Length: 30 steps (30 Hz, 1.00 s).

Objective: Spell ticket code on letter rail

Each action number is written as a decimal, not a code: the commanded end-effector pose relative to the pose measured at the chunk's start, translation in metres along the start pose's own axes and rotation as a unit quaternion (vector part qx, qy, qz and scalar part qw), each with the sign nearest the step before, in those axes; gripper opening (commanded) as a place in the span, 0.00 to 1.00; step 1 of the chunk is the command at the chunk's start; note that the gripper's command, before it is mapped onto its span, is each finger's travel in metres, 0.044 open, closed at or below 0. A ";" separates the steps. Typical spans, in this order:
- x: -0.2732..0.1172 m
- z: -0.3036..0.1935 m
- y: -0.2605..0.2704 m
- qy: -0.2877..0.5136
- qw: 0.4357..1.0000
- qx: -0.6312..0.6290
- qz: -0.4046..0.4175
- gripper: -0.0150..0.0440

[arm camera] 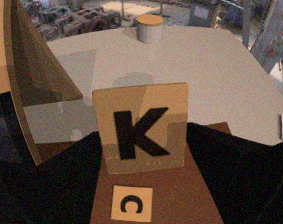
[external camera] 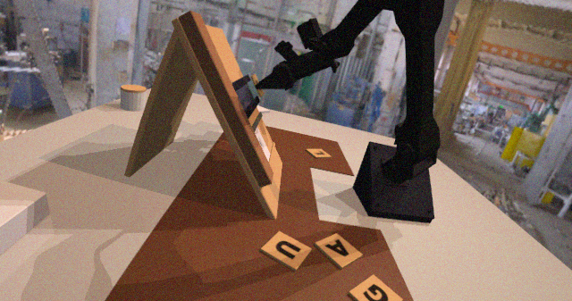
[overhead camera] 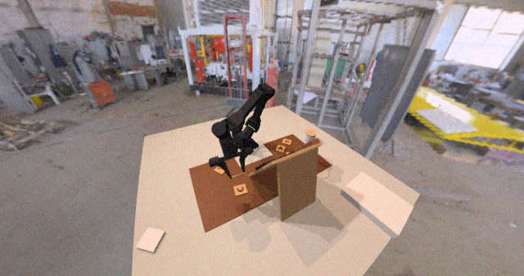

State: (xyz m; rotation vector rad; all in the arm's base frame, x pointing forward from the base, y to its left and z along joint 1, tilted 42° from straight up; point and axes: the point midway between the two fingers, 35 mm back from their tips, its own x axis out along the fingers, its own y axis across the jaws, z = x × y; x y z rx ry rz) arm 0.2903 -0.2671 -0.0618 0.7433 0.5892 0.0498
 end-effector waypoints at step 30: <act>-0.001 0.001 0.010 -0.006 1.000 0.002 0.003 0.25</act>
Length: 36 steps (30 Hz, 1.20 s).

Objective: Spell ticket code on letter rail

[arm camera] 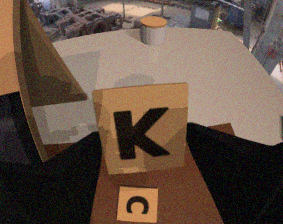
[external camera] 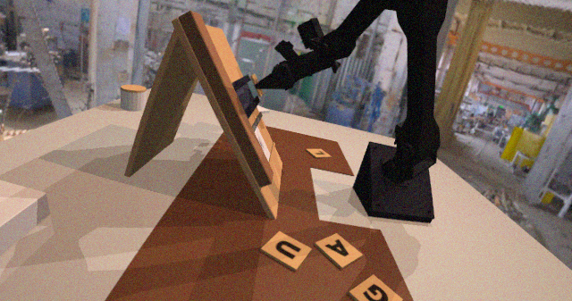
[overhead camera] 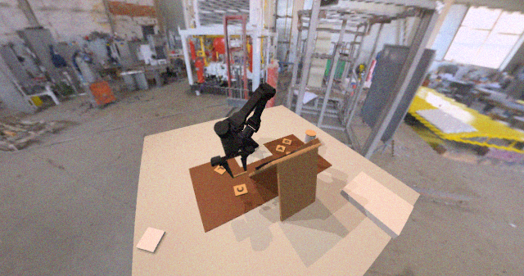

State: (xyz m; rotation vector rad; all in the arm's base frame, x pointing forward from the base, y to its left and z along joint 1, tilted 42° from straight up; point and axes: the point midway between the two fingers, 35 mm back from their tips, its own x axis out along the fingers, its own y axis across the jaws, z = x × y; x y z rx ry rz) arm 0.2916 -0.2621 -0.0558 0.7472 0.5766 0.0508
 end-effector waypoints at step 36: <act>0.000 0.001 0.021 0.000 1.000 0.002 0.001 0.25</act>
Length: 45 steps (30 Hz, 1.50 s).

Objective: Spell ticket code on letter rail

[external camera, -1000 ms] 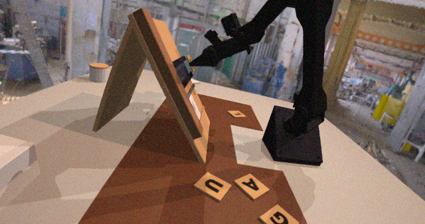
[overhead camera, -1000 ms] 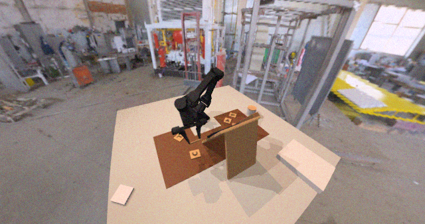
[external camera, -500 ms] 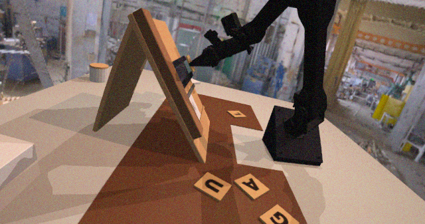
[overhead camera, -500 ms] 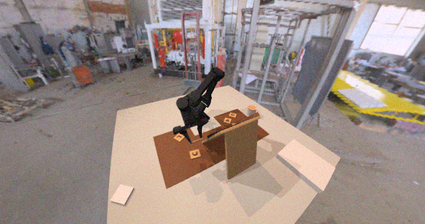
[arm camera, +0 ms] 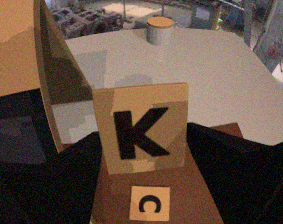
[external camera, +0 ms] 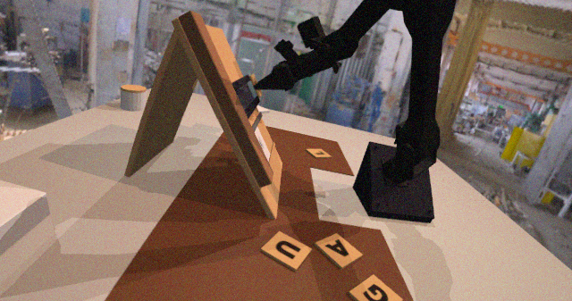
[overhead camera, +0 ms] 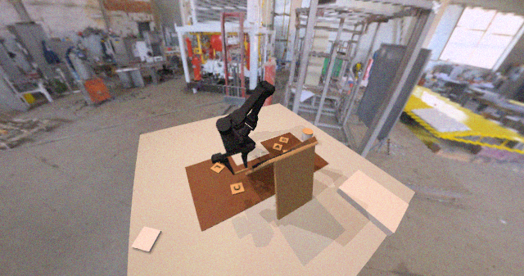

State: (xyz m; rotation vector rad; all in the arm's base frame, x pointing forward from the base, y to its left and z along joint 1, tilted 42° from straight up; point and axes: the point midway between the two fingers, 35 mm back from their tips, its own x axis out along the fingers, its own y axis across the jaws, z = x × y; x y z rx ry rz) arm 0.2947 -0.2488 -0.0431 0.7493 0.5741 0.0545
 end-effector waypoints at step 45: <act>0.000 0.000 0.024 0.000 1.000 0.002 -0.001 0.25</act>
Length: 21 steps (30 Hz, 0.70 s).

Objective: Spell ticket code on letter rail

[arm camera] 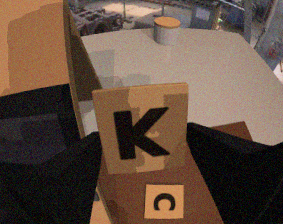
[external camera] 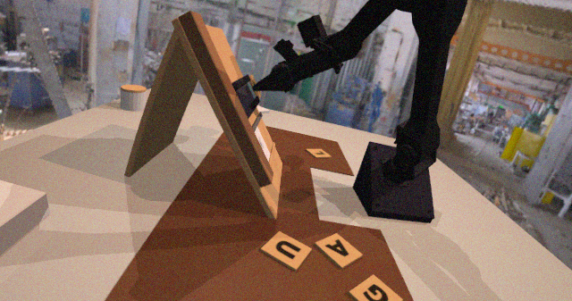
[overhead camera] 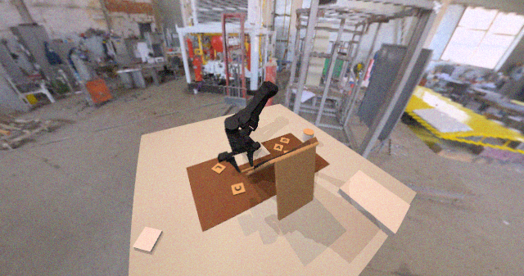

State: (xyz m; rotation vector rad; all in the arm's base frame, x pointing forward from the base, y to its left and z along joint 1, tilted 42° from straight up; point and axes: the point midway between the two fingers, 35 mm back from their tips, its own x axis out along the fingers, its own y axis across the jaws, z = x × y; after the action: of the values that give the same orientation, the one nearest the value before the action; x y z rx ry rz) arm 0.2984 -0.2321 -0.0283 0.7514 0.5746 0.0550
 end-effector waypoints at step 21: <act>0.000 0.000 0.012 0.000 1.000 0.002 -0.002 0.25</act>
State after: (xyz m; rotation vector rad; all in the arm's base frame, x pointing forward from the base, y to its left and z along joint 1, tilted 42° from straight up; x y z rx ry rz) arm 0.3001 -0.2244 -0.0213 0.7523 0.5748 0.0553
